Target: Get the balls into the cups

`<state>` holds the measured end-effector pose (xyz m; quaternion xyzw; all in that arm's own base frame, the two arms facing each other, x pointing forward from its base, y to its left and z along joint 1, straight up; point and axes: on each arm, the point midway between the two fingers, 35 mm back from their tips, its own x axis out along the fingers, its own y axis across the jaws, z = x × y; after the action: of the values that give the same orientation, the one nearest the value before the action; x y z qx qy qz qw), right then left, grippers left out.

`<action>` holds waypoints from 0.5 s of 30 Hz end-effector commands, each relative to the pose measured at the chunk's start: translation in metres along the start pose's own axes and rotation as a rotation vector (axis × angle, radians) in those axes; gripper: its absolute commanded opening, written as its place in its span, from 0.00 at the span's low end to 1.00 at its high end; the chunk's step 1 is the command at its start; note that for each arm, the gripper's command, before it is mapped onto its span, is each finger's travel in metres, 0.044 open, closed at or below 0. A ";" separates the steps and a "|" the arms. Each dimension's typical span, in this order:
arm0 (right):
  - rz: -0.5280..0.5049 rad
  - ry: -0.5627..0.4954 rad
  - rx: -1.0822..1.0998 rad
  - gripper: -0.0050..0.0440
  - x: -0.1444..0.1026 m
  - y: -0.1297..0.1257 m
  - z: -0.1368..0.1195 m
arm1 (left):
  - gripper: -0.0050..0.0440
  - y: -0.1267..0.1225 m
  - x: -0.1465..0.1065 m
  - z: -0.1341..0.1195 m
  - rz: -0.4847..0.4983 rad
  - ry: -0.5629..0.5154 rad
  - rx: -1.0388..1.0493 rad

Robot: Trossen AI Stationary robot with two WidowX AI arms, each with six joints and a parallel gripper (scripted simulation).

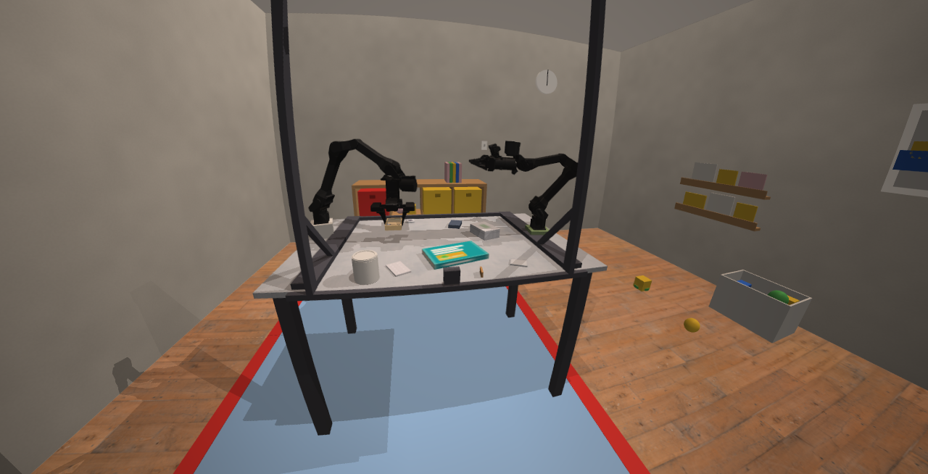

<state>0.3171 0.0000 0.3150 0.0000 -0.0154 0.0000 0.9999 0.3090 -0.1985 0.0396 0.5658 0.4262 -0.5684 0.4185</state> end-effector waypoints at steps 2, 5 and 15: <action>0.000 -0.019 0.000 0.92 -0.001 0.000 0.008 | 0.00 0.005 -0.007 0.004 0.027 0.034 0.002; 0.000 -0.019 0.000 0.92 -0.001 0.000 0.008 | 0.00 0.006 -0.010 0.004 0.030 0.021 0.001; 0.000 -0.019 0.000 0.92 -0.001 0.000 0.008 | 0.00 0.003 -0.013 -0.001 0.039 -0.071 0.002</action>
<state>0.3171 0.0000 0.3150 0.0000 -0.0154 0.0000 0.9999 0.3111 -0.1966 0.0396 0.5522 0.4203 -0.5804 0.4261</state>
